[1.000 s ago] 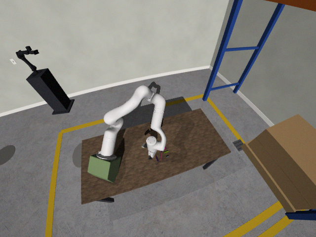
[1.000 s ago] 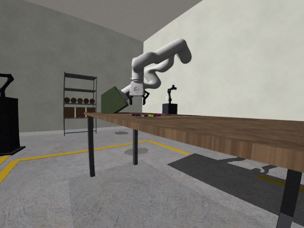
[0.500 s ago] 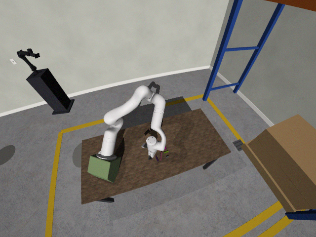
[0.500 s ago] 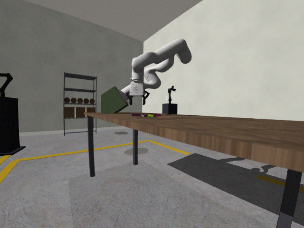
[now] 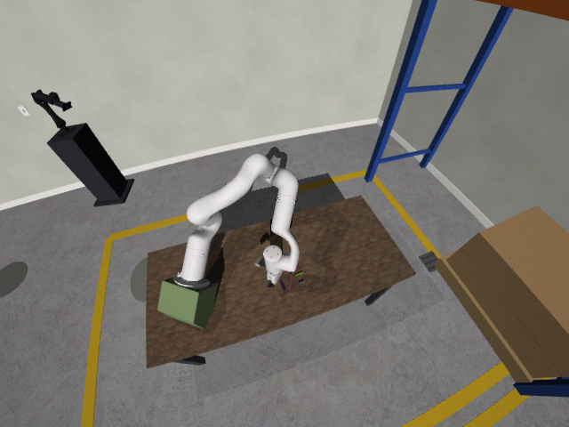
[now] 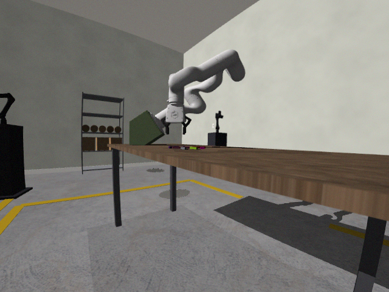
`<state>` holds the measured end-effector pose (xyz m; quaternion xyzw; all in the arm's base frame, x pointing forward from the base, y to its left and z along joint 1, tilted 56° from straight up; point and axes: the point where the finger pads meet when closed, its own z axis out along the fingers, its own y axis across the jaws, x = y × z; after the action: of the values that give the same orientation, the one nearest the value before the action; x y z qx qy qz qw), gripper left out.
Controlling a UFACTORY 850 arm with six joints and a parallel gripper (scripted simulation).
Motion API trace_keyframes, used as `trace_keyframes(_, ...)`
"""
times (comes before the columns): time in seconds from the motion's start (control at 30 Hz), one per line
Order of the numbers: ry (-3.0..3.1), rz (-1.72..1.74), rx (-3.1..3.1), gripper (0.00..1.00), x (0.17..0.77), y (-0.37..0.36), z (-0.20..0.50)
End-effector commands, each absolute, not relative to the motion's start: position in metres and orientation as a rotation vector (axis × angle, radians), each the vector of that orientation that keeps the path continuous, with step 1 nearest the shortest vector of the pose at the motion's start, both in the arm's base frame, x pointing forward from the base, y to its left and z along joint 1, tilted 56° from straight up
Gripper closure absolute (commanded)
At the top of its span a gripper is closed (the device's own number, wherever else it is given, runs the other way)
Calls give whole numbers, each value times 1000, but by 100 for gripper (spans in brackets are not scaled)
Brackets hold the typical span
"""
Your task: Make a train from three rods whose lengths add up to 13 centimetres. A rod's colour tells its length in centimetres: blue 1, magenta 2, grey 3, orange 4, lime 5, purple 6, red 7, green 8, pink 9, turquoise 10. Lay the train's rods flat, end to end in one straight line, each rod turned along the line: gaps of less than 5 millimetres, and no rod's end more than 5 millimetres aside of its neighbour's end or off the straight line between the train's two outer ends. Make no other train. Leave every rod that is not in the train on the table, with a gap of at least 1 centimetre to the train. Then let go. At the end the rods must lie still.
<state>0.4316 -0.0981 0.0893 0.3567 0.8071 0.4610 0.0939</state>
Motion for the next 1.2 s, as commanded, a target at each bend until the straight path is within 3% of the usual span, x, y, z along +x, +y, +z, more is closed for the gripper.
trace_keyframes(0.0,2394,1367,1058,0,432,-99,89)
trace_keyframes(0.63,2394,1366,1054,0,432,-99,90)
trace_keyframes(1.17,2422,1159,352,0,481,-112,114)
